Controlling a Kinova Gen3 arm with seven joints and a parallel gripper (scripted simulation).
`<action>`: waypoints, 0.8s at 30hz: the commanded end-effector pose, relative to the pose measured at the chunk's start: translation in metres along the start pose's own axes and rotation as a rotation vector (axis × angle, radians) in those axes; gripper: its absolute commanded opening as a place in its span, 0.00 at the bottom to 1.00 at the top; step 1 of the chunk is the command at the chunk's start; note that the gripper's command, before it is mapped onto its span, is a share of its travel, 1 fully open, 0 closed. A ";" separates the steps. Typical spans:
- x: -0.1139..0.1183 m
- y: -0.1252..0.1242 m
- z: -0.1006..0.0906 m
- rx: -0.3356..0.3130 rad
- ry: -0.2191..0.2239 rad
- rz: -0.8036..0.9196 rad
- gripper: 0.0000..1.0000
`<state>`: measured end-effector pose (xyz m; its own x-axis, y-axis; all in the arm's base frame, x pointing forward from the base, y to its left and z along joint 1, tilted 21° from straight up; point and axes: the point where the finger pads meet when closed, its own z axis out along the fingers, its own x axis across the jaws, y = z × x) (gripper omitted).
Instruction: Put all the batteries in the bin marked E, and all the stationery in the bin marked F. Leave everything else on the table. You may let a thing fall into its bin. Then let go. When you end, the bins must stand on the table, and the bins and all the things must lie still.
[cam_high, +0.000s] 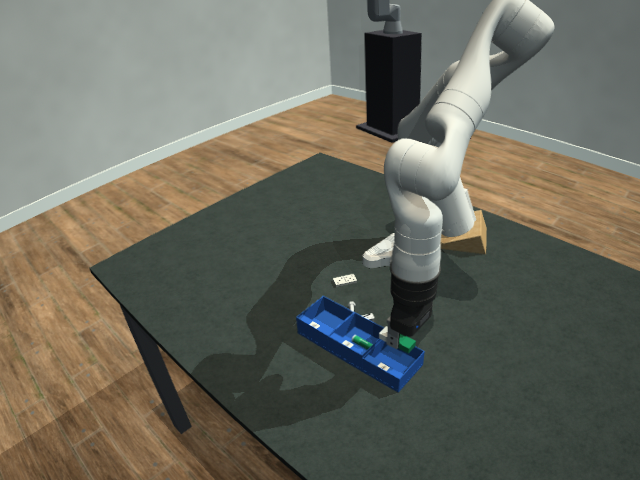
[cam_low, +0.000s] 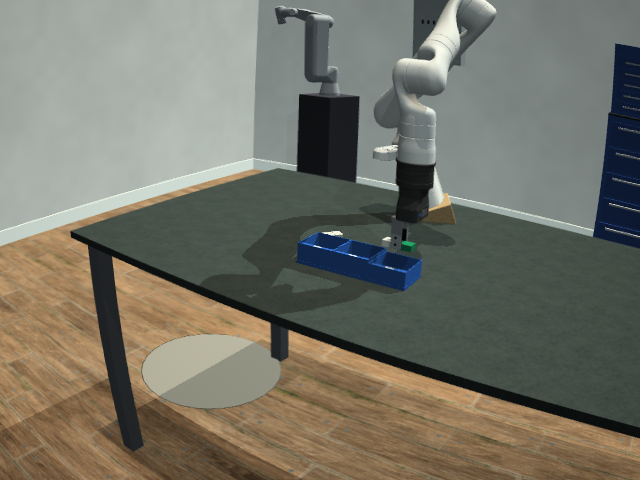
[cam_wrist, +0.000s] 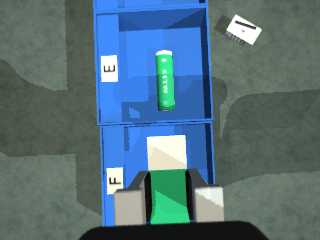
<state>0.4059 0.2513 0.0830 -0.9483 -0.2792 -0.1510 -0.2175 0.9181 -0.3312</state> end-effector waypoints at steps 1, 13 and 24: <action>-0.001 -0.001 0.000 0.002 0.002 0.005 0.45; -0.002 0.001 0.008 -0.001 0.000 0.005 0.45; -0.001 0.000 0.031 0.000 0.002 0.002 0.45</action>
<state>0.4107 0.2466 0.0612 -0.9489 -0.2783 -0.1486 -0.2172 0.9179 -0.3321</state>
